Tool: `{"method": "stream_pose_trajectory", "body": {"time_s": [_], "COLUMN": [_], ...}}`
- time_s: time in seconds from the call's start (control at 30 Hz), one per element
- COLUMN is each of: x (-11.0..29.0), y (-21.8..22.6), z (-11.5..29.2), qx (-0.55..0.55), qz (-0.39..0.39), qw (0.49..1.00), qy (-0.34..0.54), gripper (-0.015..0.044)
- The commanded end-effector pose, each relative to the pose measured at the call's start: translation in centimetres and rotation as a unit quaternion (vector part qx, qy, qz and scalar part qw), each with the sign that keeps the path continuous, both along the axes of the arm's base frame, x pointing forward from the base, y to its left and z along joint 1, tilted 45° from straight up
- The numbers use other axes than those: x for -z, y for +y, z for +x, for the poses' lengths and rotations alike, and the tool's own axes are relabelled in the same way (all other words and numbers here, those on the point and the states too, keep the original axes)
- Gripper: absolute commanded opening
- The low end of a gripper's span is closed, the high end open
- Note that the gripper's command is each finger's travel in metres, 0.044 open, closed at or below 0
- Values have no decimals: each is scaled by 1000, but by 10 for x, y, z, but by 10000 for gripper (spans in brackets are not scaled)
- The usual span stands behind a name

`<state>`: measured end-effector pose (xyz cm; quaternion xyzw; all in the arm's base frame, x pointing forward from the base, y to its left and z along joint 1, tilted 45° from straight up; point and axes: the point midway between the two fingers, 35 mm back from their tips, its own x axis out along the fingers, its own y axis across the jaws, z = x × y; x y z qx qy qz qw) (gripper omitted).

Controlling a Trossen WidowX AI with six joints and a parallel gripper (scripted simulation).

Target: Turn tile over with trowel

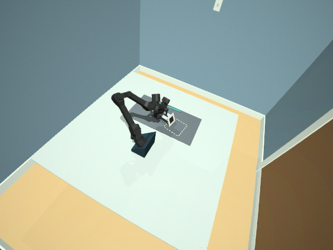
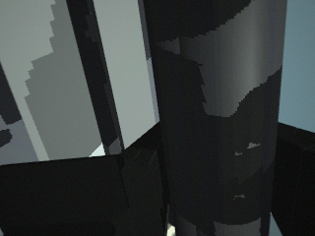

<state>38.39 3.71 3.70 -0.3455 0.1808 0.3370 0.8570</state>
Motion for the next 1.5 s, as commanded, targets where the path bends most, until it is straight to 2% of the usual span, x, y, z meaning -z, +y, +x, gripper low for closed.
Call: {"method": "stream_pose_trajectory", "body": {"time_s": [0.0,0.5,0.93,1.47], "x": [4,19,-43,-44], "y": [-11,-21,1,1], "z": [1,-1,5,5], "qx": [6,6,6,6], "qz": [-2,-2,-2,-2], "qw": [1000,1000,1000,1000], "qy": [-4,-4,-4,-4], "gripper": [0,0,0,0]}}
